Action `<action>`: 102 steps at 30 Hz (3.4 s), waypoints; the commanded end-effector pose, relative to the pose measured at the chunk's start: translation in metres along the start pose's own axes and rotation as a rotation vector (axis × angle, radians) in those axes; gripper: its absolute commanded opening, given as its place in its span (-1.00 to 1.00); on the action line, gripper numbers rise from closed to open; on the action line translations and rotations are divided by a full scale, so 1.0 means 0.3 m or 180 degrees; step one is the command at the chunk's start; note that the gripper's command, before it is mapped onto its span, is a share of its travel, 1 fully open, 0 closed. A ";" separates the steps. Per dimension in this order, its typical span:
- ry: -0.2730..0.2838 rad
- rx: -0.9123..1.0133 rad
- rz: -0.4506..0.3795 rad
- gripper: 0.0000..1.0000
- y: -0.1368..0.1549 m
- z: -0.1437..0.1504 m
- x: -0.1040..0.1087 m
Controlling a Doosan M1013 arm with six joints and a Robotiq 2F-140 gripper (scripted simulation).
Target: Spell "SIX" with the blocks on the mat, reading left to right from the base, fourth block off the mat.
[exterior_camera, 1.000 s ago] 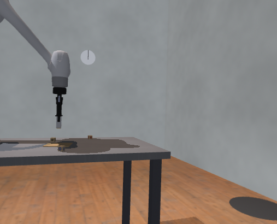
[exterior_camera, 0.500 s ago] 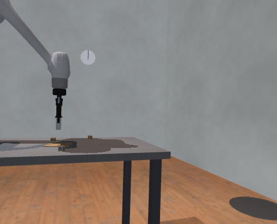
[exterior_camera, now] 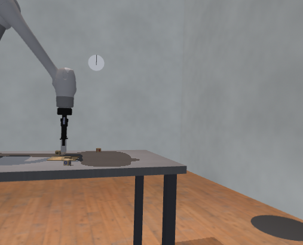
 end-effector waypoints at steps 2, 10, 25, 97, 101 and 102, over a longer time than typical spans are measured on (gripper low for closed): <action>0.0006 -0.0023 0.0007 -0.74 -0.002 0.007 -0.062; 0.0006 -0.0023 0.0007 -0.74 -0.002 0.007 -0.092; 0.0006 -0.0023 0.0007 -0.74 -0.002 0.007 -0.092; 0.0006 -0.0044 0.0007 -0.74 -0.011 0.016 -0.092; 0.0006 -0.0044 0.0007 -0.74 -0.011 0.016 -0.092; 0.0006 -0.0044 0.0007 -0.74 -0.011 0.016 -0.092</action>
Point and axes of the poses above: the point where the finger pads meet when closed, its own x axis back along the fingers, its own z axis across the jaws, y = z × x, the point moved 9 cm from there along x, back along the fingers, and after that the axes turned 5 degrees about -x, right-handed, at the moved point
